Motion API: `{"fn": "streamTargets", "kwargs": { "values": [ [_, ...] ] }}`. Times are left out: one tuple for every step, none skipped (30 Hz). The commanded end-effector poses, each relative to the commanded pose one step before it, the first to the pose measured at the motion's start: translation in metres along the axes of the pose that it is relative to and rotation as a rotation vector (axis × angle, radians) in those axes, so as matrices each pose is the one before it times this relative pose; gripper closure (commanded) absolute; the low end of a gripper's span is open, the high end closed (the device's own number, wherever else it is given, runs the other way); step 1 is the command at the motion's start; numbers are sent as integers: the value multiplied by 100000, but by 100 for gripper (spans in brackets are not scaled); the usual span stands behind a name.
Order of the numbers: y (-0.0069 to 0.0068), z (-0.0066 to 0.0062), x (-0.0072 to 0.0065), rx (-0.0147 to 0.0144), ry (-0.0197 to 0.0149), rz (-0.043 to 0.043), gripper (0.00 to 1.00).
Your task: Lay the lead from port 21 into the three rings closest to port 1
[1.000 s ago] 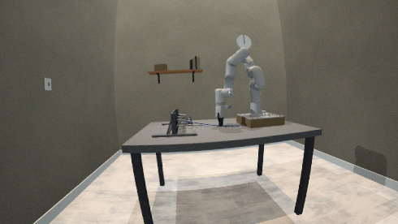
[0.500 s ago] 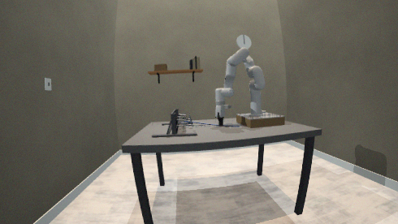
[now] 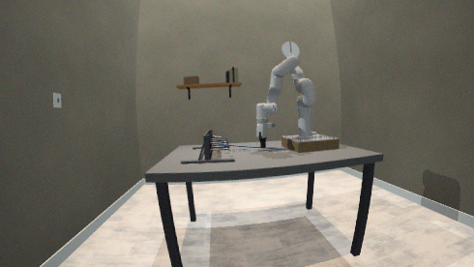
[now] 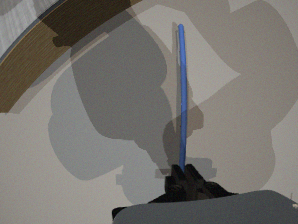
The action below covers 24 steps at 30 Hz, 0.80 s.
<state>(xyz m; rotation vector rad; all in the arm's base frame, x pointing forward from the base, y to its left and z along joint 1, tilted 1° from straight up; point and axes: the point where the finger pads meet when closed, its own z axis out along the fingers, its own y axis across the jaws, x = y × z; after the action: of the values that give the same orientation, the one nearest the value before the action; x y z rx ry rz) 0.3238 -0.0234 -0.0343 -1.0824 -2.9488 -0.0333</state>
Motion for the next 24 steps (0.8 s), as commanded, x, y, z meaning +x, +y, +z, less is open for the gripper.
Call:
{"fn": "streamTargets", "kwargs": {
  "values": [
    [88, -549, -116, -183, -300, -3, 100],
    [1, -125, 0, -1, 1, 0, 100],
    [0, -123, 0, 0, 0, 0, 100],
    [-1, -122, 0, 2, -1, 0, 100],
    [1, -120, 0, -1, 1, 0, 100],
    [1, -118, 0, -1, 1, 0, 100],
    [0, -114, 0, 0, 0, 0, 100],
    [-1, -111, 0, 1, -1, 0, 100],
    [0, -107, 0, 1, 0, 0, 100],
    [1, -103, 0, -1, 1, 0, 100],
    [0, -98, 0, 0, 0, 0, 100],
    [0, 0, 0, 0, 0, 0, 100],
    [0, 0, 0, 0, 0, 0, 100],
    [0, -92, 0, 0, 0, 0, 100],
    [0, -87, 0, 1, -1, 0, 100],
    [-1, -81, 0, 1, -1, 0, 100],
    [1, -75, 0, -1, 1, 0, 100],
    [0, -69, 0, -1, 0, 0, 100],
    [0, -62, 0, 0, 0, 0, 100],
    [0, -56, 0, 0, 0, 0, 100],
    [0, -49, 0, 0, 0, 0, 100],
    [0, -43, 0, 0, 0, 0, 100],
    [0, -36, 0, 0, 0, 0, 100],
    [0, -30, 0, 0, 0, 0, 100]
  ]
}}
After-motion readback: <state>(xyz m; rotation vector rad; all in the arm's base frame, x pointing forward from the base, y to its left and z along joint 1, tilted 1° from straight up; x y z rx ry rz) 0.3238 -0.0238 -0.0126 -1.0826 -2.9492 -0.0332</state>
